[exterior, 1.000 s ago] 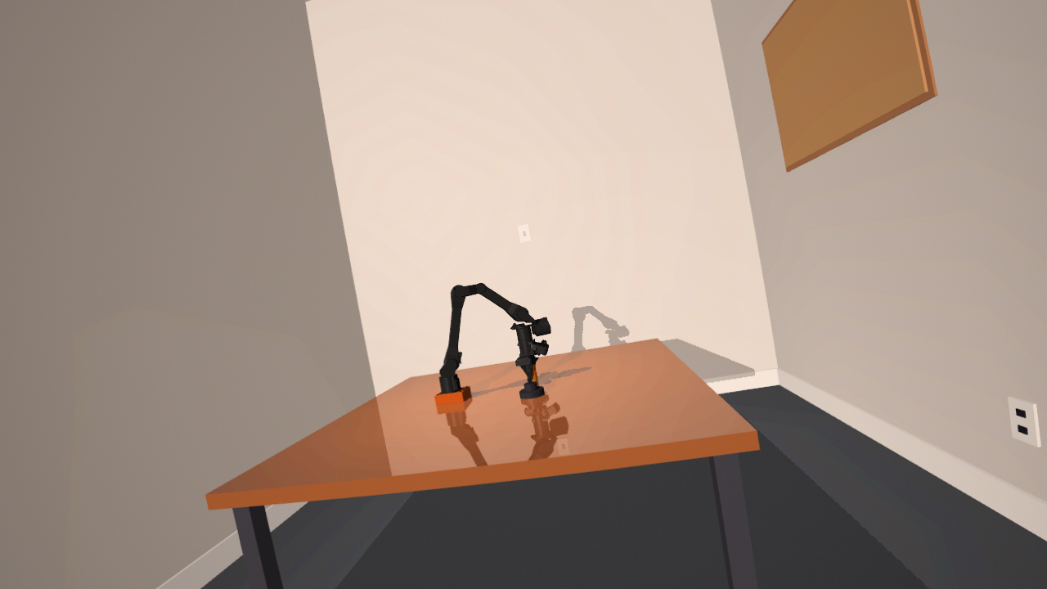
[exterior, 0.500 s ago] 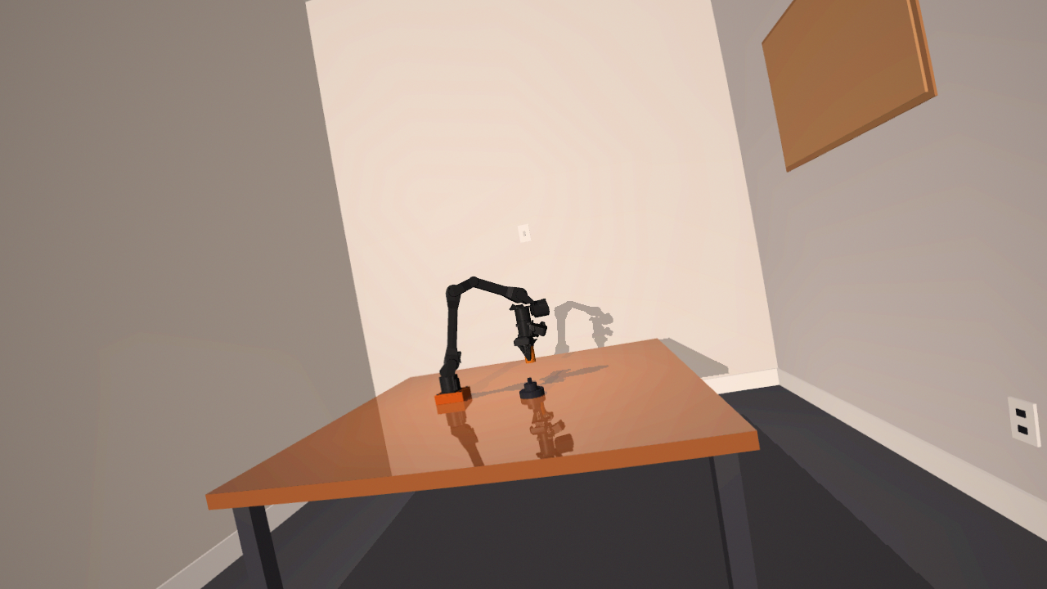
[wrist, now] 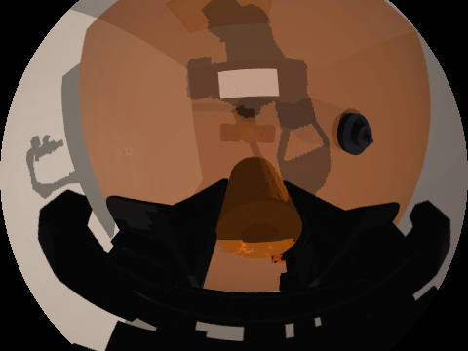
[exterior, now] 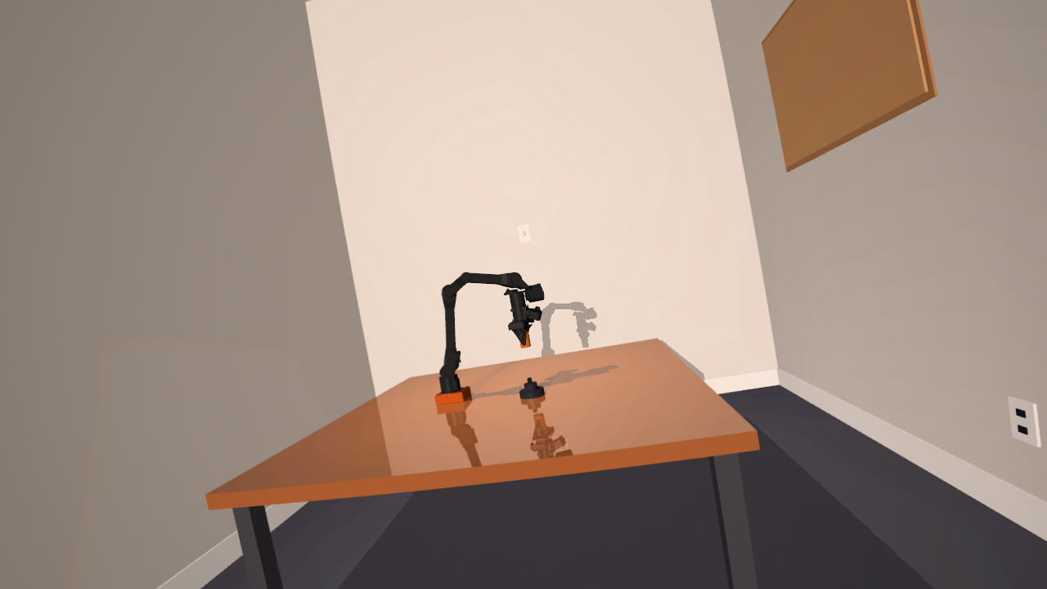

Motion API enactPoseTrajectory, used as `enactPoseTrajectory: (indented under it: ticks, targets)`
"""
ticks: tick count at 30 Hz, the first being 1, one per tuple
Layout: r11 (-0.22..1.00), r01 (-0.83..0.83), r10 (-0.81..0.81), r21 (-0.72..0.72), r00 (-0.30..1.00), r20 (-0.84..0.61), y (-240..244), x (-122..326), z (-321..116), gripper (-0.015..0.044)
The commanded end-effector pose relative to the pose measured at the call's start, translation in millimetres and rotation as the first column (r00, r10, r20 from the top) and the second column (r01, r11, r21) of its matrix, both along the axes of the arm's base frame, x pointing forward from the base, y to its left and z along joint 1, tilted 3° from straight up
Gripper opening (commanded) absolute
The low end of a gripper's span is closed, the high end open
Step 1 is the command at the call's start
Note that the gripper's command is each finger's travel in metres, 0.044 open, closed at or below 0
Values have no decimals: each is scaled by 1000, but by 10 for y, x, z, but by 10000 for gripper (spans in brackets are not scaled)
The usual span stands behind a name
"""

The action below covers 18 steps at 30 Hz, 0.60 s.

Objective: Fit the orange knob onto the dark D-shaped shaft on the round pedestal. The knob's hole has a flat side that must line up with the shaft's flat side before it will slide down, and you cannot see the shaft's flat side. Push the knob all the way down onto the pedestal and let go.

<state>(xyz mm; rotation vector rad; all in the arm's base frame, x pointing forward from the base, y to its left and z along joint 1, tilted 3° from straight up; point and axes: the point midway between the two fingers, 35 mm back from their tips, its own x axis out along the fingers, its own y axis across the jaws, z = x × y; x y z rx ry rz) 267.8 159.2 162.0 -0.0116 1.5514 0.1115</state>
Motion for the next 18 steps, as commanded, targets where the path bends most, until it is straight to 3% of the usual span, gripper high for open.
enactPoseTrajectory:
  ticks: [1,18]
  targets:
    - [1000,3,-3,-4,1000,6,-79,57,5,0]
    - [1000,4,-4,-12,1000,10,-503,324,-133,0]
